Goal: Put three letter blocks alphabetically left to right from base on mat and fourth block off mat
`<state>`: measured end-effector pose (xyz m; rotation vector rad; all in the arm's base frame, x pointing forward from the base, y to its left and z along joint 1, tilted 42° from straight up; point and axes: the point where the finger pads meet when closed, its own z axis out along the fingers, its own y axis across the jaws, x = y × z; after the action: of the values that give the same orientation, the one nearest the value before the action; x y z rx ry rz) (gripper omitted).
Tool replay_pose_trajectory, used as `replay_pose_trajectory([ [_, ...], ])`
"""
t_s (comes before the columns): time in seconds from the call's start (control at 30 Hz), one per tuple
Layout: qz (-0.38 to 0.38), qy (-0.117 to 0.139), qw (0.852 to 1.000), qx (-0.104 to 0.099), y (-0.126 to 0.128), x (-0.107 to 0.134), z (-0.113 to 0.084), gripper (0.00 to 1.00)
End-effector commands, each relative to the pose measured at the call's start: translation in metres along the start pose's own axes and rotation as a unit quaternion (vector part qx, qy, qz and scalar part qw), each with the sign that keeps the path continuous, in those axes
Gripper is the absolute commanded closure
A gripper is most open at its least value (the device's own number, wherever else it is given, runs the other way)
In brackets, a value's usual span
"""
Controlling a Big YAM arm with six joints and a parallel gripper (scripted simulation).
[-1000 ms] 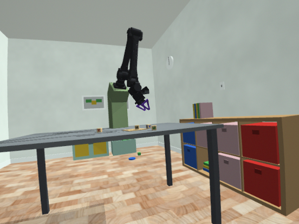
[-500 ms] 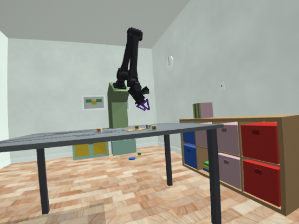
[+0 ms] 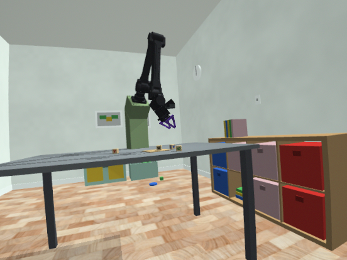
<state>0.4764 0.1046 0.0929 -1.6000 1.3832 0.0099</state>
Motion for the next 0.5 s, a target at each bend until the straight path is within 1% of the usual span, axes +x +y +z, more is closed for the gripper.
replay_pose_trajectory([
  [0.0,-0.01,0.001,1.0,0.003,-0.045,0.009,-0.001,0.0],
  [0.1,-0.012,0.001,1.0,0.007,-0.106,0.013,-0.012,0.0],
  [0.13,-0.013,0.001,1.0,0.008,-0.121,0.014,-0.015,0.0],
  [0.2,-0.013,0.001,1.0,0.009,-0.137,0.014,-0.02,0.0],
  [0.23,-0.013,0.001,1.0,0.01,-0.14,0.014,-0.021,0.0],
  [0.3,-0.02,-0.007,1.0,0.003,-0.137,0.003,-0.012,0.0],
  [0.33,-0.01,-0.006,1.0,-0.008,-0.121,0.007,-0.01,0.0],
  [0.47,-0.007,-0.001,1.0,-0.005,-0.122,0.012,-0.013,0.0],
])
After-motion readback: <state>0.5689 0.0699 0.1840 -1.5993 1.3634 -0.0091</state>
